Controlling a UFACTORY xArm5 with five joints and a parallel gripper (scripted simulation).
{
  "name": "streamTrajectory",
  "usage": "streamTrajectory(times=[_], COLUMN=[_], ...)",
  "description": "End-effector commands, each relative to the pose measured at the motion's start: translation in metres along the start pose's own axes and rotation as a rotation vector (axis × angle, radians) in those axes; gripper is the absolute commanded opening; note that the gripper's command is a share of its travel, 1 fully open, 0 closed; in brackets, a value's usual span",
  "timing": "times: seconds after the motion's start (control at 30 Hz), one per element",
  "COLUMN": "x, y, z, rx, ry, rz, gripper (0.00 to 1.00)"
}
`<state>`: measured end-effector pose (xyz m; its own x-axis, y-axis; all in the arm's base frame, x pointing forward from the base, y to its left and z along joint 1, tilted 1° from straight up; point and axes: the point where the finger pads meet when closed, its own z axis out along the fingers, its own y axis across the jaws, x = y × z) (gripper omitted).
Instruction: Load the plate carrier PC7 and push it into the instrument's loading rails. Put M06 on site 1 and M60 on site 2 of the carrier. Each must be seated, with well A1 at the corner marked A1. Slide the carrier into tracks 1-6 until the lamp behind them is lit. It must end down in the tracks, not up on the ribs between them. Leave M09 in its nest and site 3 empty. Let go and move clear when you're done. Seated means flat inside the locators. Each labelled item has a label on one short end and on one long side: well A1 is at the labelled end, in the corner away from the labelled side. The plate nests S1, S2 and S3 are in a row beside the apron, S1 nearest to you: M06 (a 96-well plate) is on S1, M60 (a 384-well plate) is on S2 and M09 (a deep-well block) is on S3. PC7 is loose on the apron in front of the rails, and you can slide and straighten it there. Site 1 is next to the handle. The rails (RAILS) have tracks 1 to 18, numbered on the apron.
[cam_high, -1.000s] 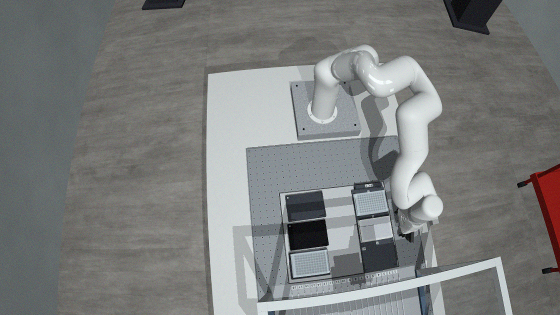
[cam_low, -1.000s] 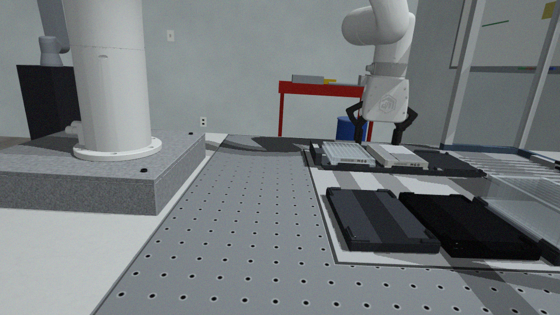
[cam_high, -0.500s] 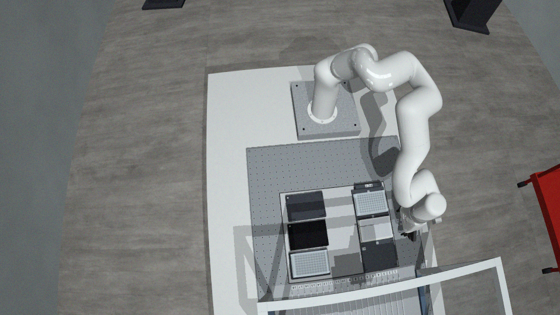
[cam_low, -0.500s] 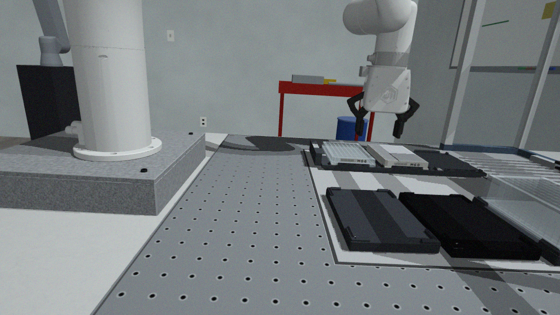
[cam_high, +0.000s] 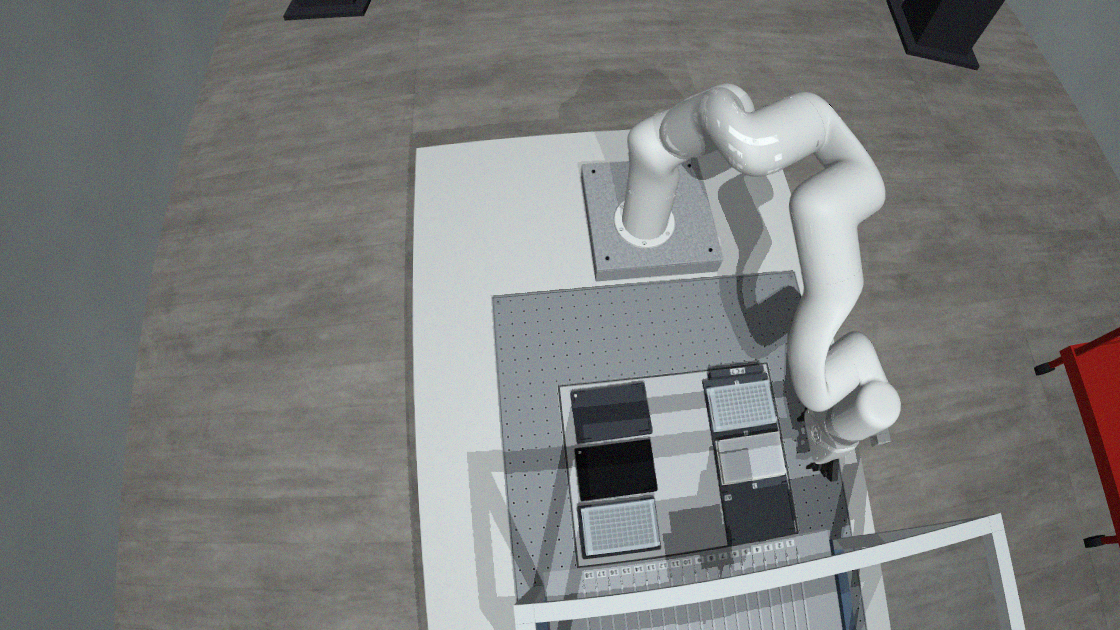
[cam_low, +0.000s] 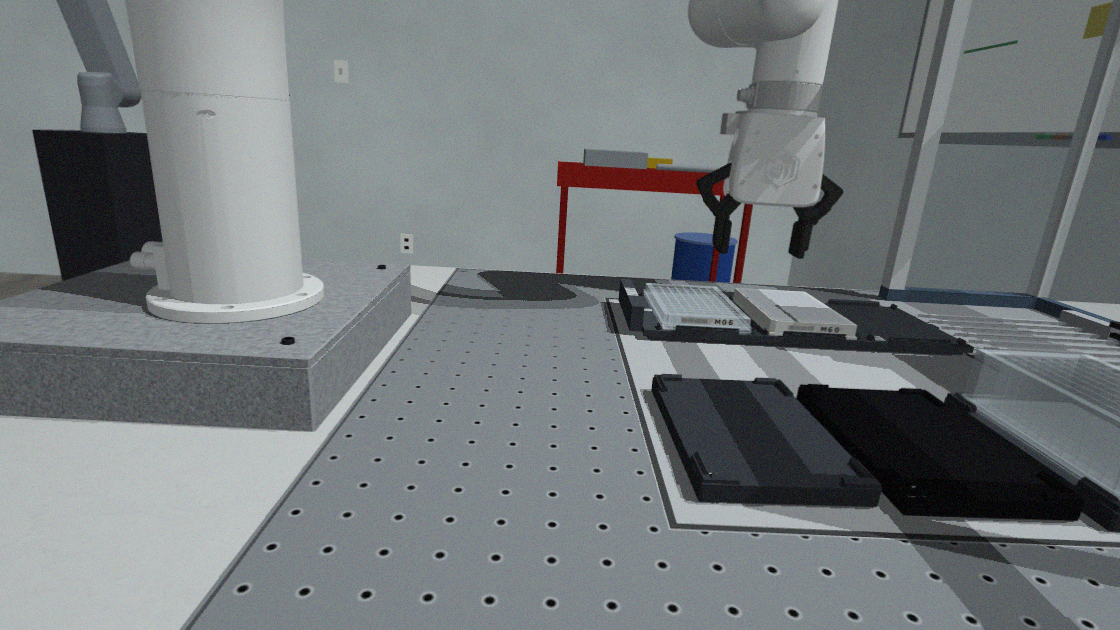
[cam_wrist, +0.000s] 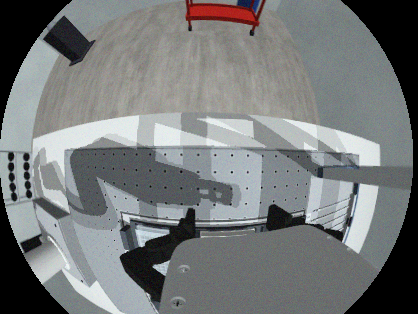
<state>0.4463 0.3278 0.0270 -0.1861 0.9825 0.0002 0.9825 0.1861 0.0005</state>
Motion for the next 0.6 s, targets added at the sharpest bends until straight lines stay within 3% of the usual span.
streamTrajectory(times=[0.0,0.57], x=[0.001,0.001], y=[0.001,0.001], z=[-0.009,-0.034], rx=[-0.004,-0.004], ry=[0.002,0.002], rz=[0.0,0.0], gripper=[1.0,1.0])
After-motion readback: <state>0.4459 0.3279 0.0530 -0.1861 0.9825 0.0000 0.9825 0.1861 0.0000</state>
